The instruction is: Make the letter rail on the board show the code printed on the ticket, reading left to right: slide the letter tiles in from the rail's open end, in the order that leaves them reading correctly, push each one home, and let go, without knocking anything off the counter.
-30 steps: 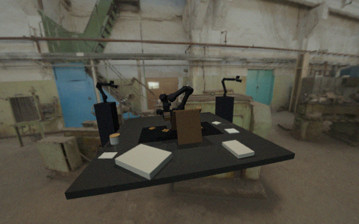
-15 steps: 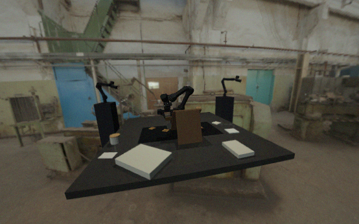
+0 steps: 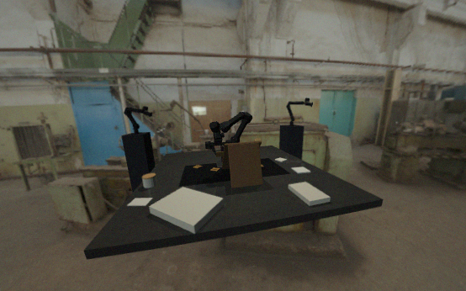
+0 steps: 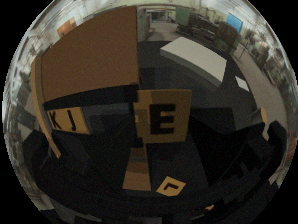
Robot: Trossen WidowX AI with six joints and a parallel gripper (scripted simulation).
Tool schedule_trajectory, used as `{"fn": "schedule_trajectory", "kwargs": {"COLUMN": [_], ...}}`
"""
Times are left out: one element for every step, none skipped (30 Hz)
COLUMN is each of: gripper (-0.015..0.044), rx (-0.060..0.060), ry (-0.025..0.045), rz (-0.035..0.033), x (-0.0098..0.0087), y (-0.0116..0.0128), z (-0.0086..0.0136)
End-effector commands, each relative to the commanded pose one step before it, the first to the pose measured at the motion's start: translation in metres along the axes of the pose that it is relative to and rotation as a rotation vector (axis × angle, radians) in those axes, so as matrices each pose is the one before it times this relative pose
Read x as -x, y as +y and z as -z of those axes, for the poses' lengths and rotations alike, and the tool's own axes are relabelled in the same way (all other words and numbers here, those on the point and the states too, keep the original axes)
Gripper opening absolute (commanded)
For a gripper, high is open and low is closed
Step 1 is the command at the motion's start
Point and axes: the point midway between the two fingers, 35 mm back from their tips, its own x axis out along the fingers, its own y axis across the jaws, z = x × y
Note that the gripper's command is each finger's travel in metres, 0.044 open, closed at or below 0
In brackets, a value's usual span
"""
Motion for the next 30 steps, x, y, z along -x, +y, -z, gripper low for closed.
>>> {"fn": "schedule_trajectory", "kwargs": {"gripper": [0.0000, 0.0000, 0.0000, 0.0000, 0.0000, 0.0000, 0.0000, 0.0000, 0.0000, 0.0000, 0.0000, 0.0000, 0.0000, 0.0000, 0.0000, 0.0000, 0.0000, 0.0000, 0.0000, 0.0000, 0.0000, 0.0000, 0.0000, 0.0000, 0.0000, 0.0000, 0.0000, 0.0000, 0.0000, 0.0000], "rx": [0.0070, 0.0000, 0.0000, 0.0000, 0.0000, 0.0000, 0.0000, 0.0000, 0.0000, 0.0000, 0.0000, 0.0000, 0.0000, 0.0000, 0.0000, 0.0000, 0.0000, 0.0000, 0.0000, 0.0000, 0.0000, 0.0000, 0.0000, 0.0000, 0.0000, 0.0000, 0.0000, 0.0000, 0.0000, 0.0000], "ry": [-0.00608, 0.00001, 0.00001, 0.00001, 0.00001, 0.00001, 0.00001, 0.00001, 0.00001, 0.00001, 0.00001, 0.00001, 0.00001, 0.00001, 0.00001, 0.00001, 0.00001, 0.00001, 0.00001, 0.00001, 0.00001, 0.00001, 0.00001, 0.00001, 0.00001, 0.00001, 0.00001, 0.00001, 0.00001, 0.00001], "rz": [0.00532, -0.00002, -0.00002, -0.00002, -0.00002, -0.00002, -0.00002, -0.00002, -0.00002, -0.00002, -0.00002, -0.00002, -0.00002, -0.00002, -0.00002, -0.00002, -0.00002, -0.00002, -0.00002, -0.00002, -0.00002, -0.00002, -0.00002, -0.00002, -0.00002, -0.00002, -0.00002, -0.00002, -0.00002, -0.00002], "x": [0.00162, 0.00000, 0.00000, 0.00000, 0.00000, 0.00000, 0.00000, 0.00000, 0.00000, 0.00000, 0.00000, 0.00000, 0.00000, 0.00000, 0.00000, 0.00000, 0.00000, 0.00000, 0.00000, 0.00000, 0.00000, 0.00000, 0.00000, 0.00000, 0.00000, 0.00000, 0.00000, 0.00000, 0.00000, 0.00000], "y": [0.00336, 0.00050, 0.00050, 0.00050, 0.00050, 0.00050, 0.00050, 0.00050, 0.00050, 0.00050, 0.00050, 0.00050, 0.00050, 0.00050, 0.00050, 0.00050, 0.00050, 0.00050, 0.00050, 0.00050, 0.00050, 0.00050, 0.00050, 0.00050, 0.00050, 0.00050, 0.00050, 0.00050, 0.00050, 0.00050], "z": [-0.00289, 0.00000, 0.00000, 0.00000, 0.00000, 0.00000, 0.00000, 0.00000, 0.00000, 0.00000, 0.00000, 0.00000, 0.00000, 0.00000, 0.00000, 0.00000, 0.00000, 0.00000, 0.00000, 0.00000, 0.00000, 0.00000, 0.00000, 0.00000, 0.00000, 0.00000, 0.00000, 0.00000, 0.00000, 0.00000]}}
